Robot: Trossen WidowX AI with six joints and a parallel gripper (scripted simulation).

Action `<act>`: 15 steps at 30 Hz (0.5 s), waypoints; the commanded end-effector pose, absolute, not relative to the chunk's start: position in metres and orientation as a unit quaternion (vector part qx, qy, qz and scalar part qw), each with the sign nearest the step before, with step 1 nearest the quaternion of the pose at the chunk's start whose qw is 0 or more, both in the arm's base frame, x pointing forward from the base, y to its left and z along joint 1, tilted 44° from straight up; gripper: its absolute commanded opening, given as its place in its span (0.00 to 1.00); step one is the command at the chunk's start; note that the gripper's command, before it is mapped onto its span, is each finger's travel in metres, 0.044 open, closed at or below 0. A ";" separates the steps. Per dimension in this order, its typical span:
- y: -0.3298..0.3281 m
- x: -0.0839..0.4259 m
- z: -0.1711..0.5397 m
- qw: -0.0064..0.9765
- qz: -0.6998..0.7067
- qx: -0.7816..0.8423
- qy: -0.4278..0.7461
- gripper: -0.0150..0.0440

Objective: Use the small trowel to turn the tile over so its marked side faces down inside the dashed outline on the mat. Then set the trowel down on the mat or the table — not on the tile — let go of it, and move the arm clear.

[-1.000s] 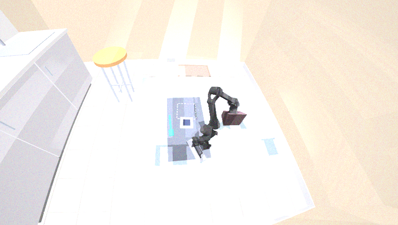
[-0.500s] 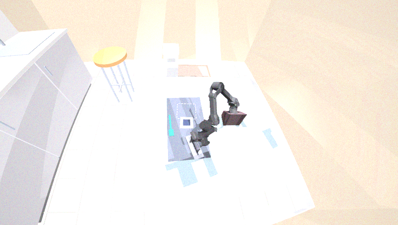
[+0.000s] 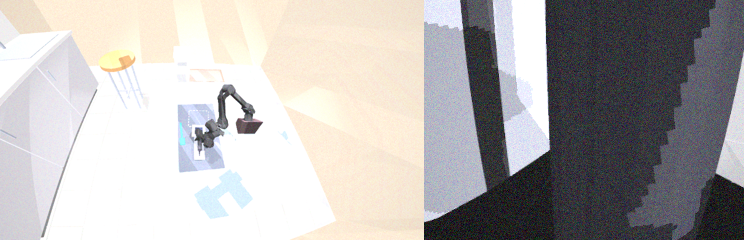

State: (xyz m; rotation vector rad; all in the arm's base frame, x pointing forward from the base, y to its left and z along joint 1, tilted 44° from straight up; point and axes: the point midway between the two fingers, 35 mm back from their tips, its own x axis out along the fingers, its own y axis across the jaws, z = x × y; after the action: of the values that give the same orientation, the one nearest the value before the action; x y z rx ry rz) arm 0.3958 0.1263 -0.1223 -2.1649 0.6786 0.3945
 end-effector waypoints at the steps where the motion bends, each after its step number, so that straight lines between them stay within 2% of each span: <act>1: 0.131 0.398 -0.116 0.417 0.151 -0.857 0.262 0.25; 15: 0.120 0.399 -0.129 0.418 0.151 -0.856 0.263 0.25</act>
State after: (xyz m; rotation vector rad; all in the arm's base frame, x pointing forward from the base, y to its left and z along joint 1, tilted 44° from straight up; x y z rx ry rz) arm 0.4003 0.1198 -0.1231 -2.1454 0.6712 0.3658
